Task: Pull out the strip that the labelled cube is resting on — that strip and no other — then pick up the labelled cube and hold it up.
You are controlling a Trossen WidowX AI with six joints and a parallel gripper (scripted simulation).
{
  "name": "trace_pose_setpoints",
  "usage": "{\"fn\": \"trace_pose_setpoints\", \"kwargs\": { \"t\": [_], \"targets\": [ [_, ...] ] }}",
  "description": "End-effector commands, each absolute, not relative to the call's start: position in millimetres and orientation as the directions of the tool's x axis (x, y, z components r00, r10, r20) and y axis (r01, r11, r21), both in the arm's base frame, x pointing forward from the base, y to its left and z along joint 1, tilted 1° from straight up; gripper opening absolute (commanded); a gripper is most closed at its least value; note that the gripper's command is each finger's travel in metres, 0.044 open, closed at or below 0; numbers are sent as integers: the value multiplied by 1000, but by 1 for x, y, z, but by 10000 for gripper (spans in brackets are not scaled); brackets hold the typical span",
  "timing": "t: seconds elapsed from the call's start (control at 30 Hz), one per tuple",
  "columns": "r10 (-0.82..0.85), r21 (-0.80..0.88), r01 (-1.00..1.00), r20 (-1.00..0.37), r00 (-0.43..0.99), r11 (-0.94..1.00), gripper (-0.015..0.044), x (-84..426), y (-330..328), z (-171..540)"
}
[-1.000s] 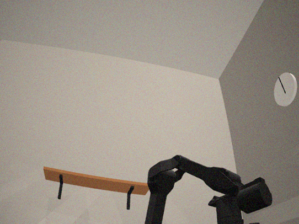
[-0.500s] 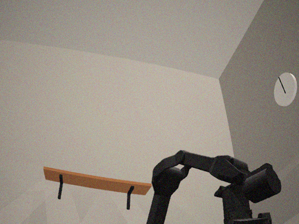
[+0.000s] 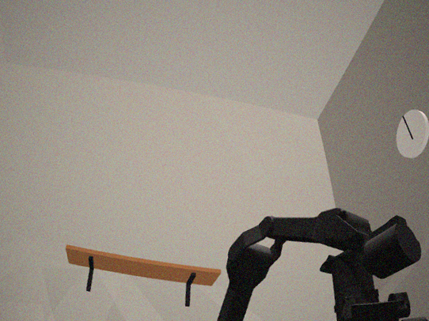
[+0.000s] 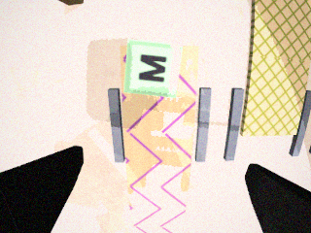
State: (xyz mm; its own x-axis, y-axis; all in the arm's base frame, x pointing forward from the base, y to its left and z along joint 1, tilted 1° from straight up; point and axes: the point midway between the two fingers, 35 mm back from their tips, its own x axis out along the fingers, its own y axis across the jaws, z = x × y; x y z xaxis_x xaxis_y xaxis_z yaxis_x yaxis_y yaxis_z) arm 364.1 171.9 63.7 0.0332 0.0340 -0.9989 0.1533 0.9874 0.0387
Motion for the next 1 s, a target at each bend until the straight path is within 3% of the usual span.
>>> {"fn": "trace_pose_setpoints", "kwargs": {
  "t": [0.0,0.33,0.57,0.97],
  "targets": [
    [38,44,150,-999,37,988,440,379,174,67],
    [39,44,150,-998,39,988,440,410,178,74],
    [39,44,150,-998,39,988,256,411,178,65],
    [39,44,150,-998,39,988,250,412,179,46]
  ]
}}
